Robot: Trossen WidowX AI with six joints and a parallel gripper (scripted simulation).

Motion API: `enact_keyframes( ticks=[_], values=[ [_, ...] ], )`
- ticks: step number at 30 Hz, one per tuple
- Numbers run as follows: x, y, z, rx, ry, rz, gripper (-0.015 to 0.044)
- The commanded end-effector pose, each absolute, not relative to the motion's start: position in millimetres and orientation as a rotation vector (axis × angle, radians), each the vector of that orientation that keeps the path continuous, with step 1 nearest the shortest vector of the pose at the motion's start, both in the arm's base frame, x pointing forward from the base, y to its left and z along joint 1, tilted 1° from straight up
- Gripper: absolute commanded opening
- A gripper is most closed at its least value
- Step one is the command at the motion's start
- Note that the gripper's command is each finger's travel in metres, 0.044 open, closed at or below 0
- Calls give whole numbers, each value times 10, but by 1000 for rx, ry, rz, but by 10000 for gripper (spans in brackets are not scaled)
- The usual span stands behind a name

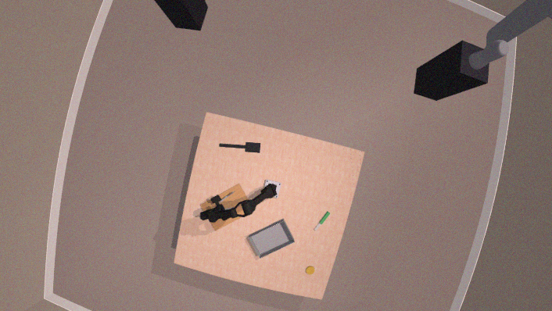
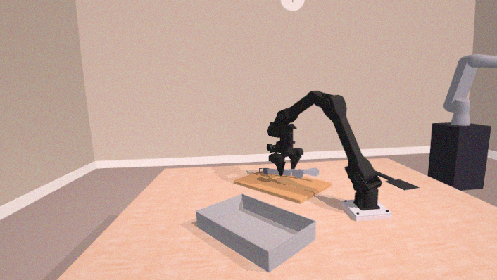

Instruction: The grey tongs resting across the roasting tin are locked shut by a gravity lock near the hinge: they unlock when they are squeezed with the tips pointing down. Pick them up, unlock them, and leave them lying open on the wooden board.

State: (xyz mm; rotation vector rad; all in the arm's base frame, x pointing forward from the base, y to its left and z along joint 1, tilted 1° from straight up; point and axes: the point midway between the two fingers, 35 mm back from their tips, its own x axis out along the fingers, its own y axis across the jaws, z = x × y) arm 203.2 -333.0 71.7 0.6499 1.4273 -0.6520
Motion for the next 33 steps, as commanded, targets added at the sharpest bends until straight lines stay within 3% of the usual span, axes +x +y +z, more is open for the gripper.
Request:
enact_keyframes(
  ticks=[1, 7, 15, 33],
  values=[
    [2068, -3317, 761, 648, 1423, -660, 440],
    [2404, -3140, 1040, 642, 1419, -654, 440],
    [3072, -2381, 1821, 656, 1419, -646, 440],
    [3039, -2303, 2229, 635, 1339, -654, 440]
  ],
)
